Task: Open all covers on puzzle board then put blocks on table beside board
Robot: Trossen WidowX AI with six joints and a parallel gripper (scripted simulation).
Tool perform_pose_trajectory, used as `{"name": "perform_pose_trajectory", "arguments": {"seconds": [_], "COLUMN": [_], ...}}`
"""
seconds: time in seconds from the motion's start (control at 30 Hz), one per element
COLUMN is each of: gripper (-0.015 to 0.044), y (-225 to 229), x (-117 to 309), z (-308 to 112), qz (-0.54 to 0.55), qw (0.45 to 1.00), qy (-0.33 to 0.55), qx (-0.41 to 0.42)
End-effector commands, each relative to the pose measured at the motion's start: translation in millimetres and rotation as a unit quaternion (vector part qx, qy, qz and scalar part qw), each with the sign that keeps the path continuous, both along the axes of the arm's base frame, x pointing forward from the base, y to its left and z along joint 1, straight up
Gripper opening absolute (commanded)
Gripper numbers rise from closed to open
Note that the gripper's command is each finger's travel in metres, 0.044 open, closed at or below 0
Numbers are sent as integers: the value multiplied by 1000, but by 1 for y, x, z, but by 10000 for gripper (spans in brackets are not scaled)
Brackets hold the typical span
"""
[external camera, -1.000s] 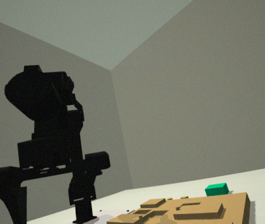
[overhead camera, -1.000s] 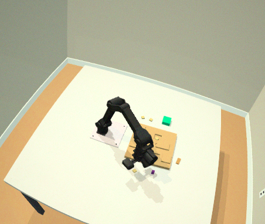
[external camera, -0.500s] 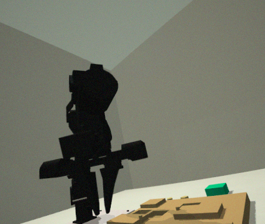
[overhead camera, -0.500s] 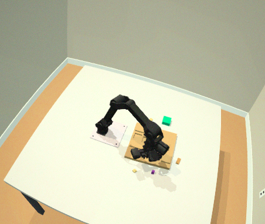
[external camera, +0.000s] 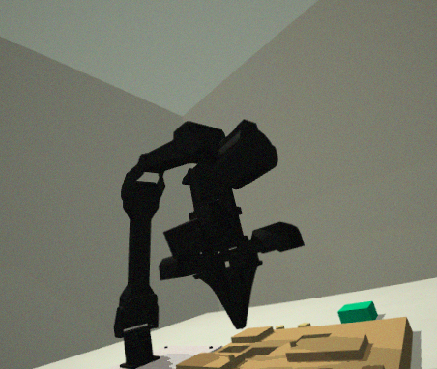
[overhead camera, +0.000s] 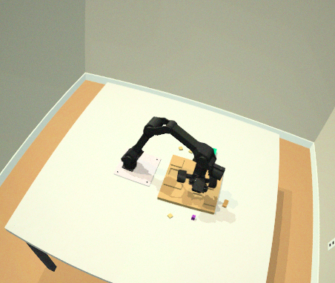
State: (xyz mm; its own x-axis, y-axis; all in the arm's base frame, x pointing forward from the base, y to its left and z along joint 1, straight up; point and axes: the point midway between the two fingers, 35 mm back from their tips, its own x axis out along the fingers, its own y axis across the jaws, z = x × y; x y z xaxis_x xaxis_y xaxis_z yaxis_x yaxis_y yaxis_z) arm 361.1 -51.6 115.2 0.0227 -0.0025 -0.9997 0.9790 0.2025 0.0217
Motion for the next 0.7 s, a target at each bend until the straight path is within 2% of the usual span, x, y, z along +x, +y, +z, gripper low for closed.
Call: {"name": "perform_pose_trajectory", "arguments": {"seconds": [0.0,0.27,0.43,0.57,0.67], "gripper": [0,0,0,0,0], "y": [23,65,89,112,116], "x": [6,9,7,3,2], "z": [2,2,2,2,2], "qz": [-62,-167,-4,148,83], "qw": [998,986,1000,989,997], "qy": [-3,-3,-3,-3,-3], "qx": [2,7,4,1,3]}}
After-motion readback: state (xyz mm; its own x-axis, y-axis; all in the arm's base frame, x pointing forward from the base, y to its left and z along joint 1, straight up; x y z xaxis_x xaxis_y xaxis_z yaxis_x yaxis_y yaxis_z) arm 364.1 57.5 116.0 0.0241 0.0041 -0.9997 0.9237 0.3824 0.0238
